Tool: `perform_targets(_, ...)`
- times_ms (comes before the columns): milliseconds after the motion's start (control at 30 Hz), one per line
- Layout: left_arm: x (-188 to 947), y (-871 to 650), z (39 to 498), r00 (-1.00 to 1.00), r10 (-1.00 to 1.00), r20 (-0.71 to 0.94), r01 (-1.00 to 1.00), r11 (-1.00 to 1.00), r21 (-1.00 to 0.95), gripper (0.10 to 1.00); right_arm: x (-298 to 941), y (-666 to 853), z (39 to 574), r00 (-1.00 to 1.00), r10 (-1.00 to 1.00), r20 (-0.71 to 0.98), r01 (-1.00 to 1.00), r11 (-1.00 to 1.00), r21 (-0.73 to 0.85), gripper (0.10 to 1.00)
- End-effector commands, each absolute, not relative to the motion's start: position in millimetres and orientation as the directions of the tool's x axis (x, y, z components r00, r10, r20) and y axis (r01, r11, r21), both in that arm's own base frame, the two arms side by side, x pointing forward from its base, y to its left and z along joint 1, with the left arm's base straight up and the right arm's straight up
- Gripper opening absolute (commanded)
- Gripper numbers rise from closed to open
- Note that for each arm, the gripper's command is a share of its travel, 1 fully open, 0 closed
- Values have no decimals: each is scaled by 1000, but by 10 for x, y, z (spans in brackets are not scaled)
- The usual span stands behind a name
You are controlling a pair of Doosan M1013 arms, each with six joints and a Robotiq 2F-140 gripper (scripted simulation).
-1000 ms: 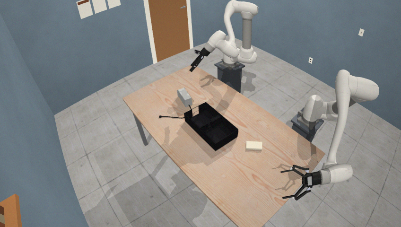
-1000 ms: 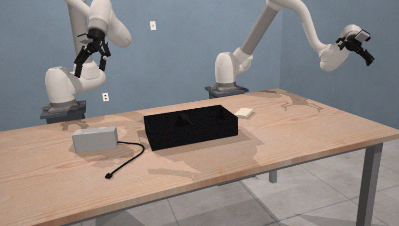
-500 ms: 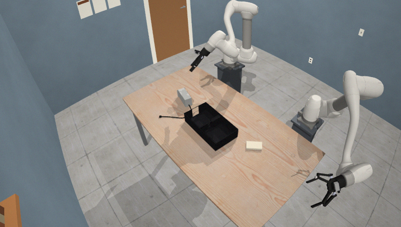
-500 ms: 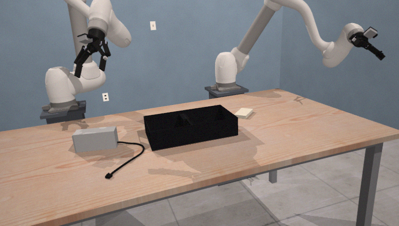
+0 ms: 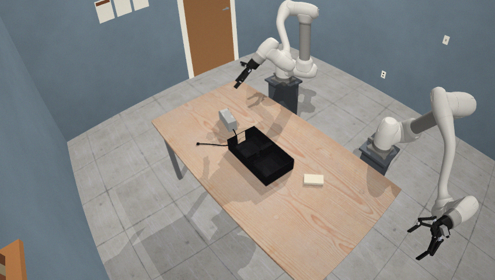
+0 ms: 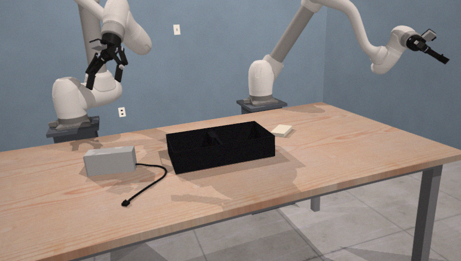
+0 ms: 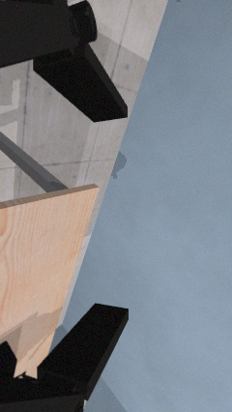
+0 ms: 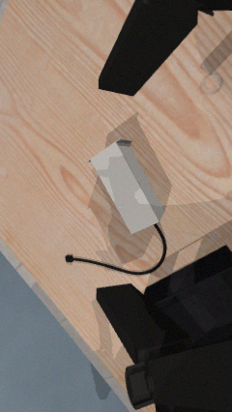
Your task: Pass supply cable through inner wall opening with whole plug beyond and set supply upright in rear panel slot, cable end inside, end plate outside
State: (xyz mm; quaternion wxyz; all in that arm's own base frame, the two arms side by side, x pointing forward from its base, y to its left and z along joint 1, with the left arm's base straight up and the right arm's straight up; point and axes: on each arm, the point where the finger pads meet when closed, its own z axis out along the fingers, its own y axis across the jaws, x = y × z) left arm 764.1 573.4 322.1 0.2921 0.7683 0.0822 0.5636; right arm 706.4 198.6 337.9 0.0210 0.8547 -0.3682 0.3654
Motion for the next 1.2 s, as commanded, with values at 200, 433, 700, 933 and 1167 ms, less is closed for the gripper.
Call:
perform_targets(200,7126,6371,3235,310,483,819,-133,-831,540,1000,7065,1986,3386,461,-615,640,-645,-728,-234,1000)
perform_targets(433,6619,6896,3235,273,505,819,-69,-839,540,1000,7065,1986,3386,461,-615,640,-645,-728,-234,1000)
perform_targets(700,6182,7291,3235,241,521,819,-18,-841,540,1000,7065,1986,3386,461,-615,640,-645,-728,-234,1000)
perform_targets(933,5680,7688,3235,206,536,819,39,-841,540,1000,7065,1986,3386,461,-615,640,-645,-728,-234,1000)
perform_targets(1167,5334,7932,3235,182,544,819,76,-838,540,1000,7065,1986,3386,461,-615,640,-645,-728,-234,1000)
